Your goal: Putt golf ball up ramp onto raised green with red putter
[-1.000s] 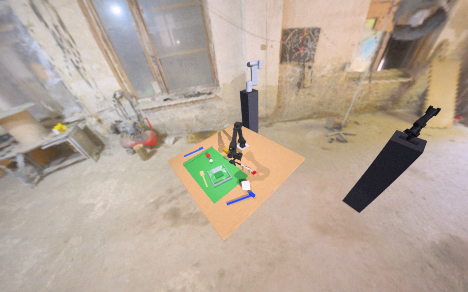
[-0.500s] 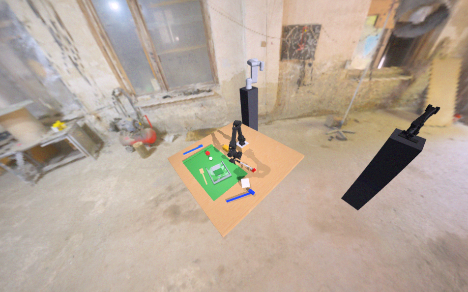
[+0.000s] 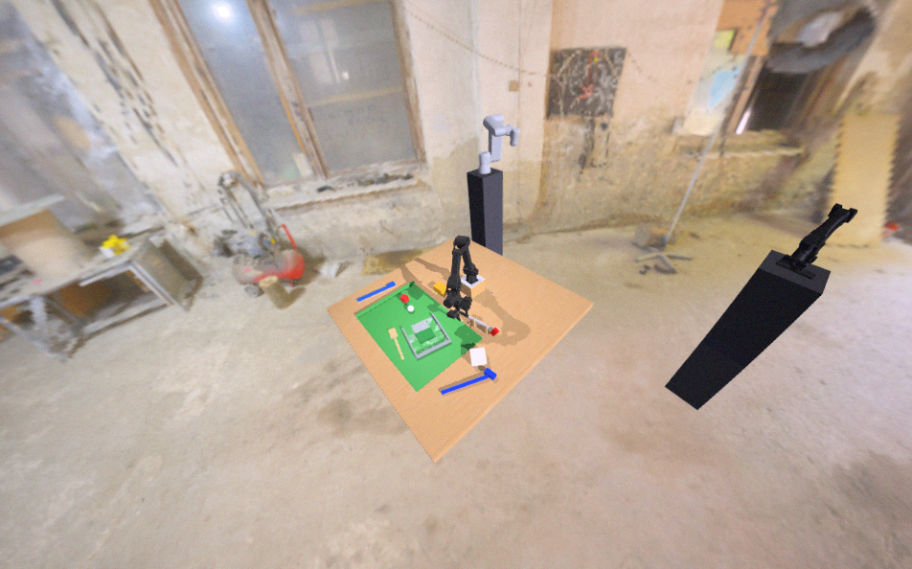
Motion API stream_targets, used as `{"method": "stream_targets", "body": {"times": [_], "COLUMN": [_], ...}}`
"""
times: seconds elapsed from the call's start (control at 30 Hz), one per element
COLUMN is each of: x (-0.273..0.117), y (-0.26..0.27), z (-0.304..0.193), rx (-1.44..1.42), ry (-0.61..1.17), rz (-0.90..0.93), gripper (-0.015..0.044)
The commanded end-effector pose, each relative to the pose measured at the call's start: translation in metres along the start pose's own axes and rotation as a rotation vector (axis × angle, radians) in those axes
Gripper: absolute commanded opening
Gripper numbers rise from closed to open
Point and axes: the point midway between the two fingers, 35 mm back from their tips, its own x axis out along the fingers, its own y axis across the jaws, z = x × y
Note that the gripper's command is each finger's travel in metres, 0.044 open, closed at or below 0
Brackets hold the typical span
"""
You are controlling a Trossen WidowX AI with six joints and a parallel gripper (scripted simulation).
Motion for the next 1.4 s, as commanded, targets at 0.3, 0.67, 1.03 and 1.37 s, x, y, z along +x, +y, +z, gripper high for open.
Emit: {"method": "stream_targets", "body": {"times": [0.3, 0.67, 1.03, 1.37], "x": [0.000, -0.020, -0.093, -0.100], "y": [0.000, -0.004, -0.001, -0.012], "z": [0.000, 0.006, 0.025, 0.002], "rx": [0.000, 0.000, 0.001, 0.151], "ry": [0.000, 0.000, -0.001, 0.040], "rz": [0.000, 0.001, 0.003, -0.007], "gripper": [0.0033, 0.0000, 0.0000, 0.0000]}}
